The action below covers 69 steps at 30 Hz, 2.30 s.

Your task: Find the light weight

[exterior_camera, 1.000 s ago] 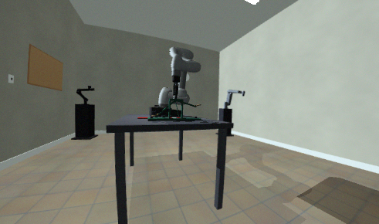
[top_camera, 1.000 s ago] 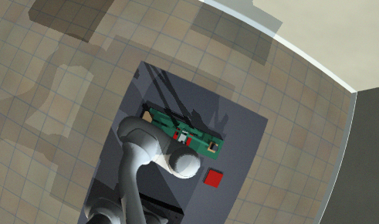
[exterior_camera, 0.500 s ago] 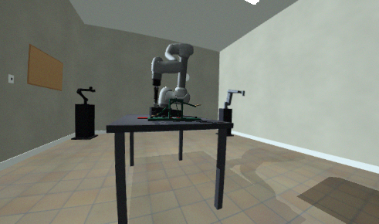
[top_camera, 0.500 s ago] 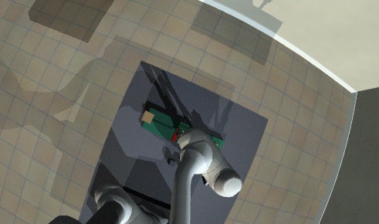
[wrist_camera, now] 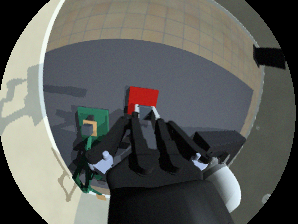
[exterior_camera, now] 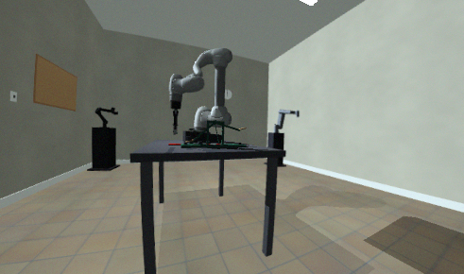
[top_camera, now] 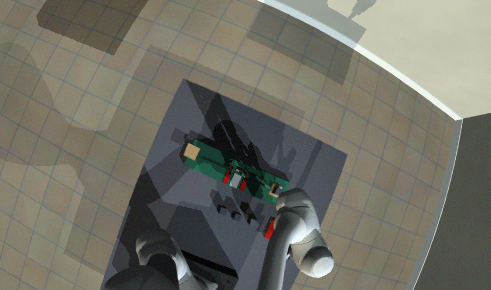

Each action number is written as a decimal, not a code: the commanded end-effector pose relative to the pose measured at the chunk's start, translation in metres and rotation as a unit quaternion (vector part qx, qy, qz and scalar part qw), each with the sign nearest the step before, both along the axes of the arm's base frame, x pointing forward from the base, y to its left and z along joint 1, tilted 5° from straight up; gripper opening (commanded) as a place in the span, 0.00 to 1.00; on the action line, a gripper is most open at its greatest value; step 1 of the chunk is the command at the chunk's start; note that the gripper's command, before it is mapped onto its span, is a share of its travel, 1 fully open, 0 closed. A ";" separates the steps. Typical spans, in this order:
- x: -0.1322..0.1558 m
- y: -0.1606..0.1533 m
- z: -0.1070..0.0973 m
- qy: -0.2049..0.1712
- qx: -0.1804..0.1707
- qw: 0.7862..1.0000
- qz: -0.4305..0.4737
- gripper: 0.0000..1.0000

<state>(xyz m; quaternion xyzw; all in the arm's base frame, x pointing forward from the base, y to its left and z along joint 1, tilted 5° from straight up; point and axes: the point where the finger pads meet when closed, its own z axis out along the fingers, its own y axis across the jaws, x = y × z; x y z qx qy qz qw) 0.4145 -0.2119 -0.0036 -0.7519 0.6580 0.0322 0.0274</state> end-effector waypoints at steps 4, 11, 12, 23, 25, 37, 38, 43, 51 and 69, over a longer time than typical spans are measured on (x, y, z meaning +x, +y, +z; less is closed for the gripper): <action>0.000 0.000 0.000 0.000 0.000 1.000 0.000 0.24; 0.000 0.000 0.000 0.000 0.000 1.000 0.000 0.24; 0.000 0.000 0.000 0.000 0.000 1.000 0.000 0.24; 0.000 0.001 -0.016 0.000 0.000 1.000 0.000 0.24; 0.000 0.002 -0.022 0.000 0.000 1.000 0.000 0.24; -0.001 0.004 -0.056 0.000 0.000 1.000 0.000 0.24; -0.001 0.005 -0.059 0.000 0.000 1.000 0.000 0.24; -0.001 0.005 -0.067 0.000 0.000 1.000 0.000 0.24; -0.001 0.006 -0.070 0.000 0.000 1.000 0.000 0.24; -0.001 0.006 -0.070 0.000 0.000 1.000 0.000 0.24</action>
